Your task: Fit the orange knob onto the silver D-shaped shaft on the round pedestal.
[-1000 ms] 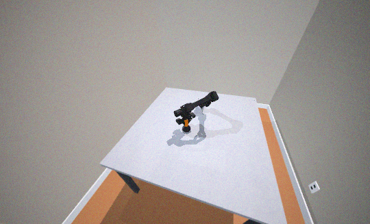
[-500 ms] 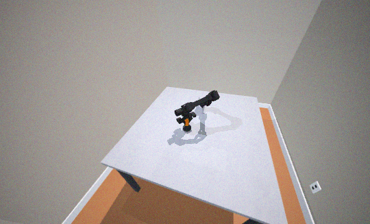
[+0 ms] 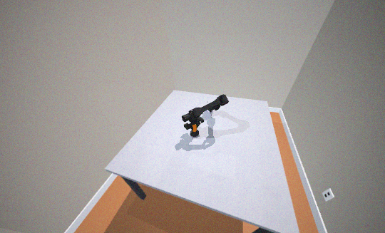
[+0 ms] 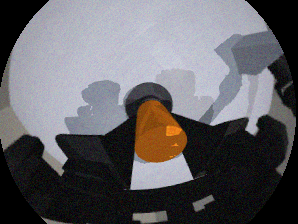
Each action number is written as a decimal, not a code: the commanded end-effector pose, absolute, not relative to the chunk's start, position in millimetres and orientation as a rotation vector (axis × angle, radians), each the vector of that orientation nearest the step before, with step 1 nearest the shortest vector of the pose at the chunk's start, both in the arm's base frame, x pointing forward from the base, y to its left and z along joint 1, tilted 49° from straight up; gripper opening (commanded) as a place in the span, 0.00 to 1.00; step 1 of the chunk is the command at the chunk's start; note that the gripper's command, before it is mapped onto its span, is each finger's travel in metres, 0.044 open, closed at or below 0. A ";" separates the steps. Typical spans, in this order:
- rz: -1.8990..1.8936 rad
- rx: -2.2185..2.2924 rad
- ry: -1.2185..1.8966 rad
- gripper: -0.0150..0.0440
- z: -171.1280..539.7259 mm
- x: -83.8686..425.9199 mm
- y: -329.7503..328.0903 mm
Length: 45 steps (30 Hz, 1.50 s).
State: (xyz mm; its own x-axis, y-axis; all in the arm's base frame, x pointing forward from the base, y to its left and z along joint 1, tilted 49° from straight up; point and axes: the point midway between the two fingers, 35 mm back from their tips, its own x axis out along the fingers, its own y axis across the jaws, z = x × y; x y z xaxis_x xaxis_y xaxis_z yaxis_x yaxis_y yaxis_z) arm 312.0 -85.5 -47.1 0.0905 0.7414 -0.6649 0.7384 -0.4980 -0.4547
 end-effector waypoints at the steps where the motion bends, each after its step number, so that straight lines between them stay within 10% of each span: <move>1: 1.397 -2.331 -1.603 0.25 -49.3 311.2 -82.5; 12: 1.402 -2.333 -1.606 0.25 -49.2 312.2 -83.0; 29: 1.402 -2.333 -1.606 1.00 -49.2 312.2 -83.0; 45: 1.407 -2.334 -1.605 1.00 13.2 303.0 -154.3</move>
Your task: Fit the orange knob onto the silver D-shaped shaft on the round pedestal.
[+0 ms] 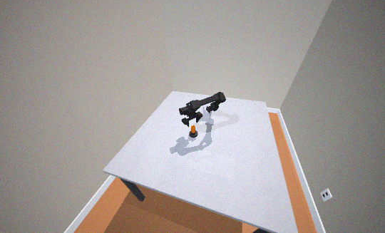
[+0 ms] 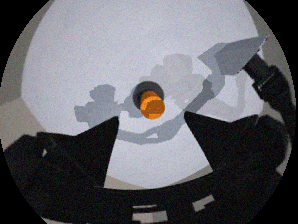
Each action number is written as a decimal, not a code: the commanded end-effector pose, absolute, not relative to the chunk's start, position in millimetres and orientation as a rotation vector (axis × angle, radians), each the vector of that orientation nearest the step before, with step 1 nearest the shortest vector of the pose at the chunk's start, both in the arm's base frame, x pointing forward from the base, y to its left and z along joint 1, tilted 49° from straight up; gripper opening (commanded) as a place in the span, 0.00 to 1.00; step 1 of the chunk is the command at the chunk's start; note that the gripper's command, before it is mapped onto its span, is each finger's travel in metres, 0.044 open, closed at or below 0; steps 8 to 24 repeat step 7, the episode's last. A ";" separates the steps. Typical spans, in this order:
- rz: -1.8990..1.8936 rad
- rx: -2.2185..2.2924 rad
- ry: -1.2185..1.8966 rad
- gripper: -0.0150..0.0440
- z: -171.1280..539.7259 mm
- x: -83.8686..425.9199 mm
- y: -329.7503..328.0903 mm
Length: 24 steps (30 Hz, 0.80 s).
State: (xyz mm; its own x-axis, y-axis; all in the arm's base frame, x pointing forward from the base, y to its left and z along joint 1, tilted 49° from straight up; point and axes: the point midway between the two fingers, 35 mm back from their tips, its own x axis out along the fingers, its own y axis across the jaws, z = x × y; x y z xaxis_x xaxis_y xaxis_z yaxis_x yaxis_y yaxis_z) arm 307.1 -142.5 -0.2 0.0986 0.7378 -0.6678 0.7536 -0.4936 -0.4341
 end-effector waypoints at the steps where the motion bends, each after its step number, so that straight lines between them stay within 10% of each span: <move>1: -1.388 2.302 1.584 1.00 12.3 304.7 -155.4; 24: -1.388 2.302 1.584 1.00 11.7 305.7 -156.0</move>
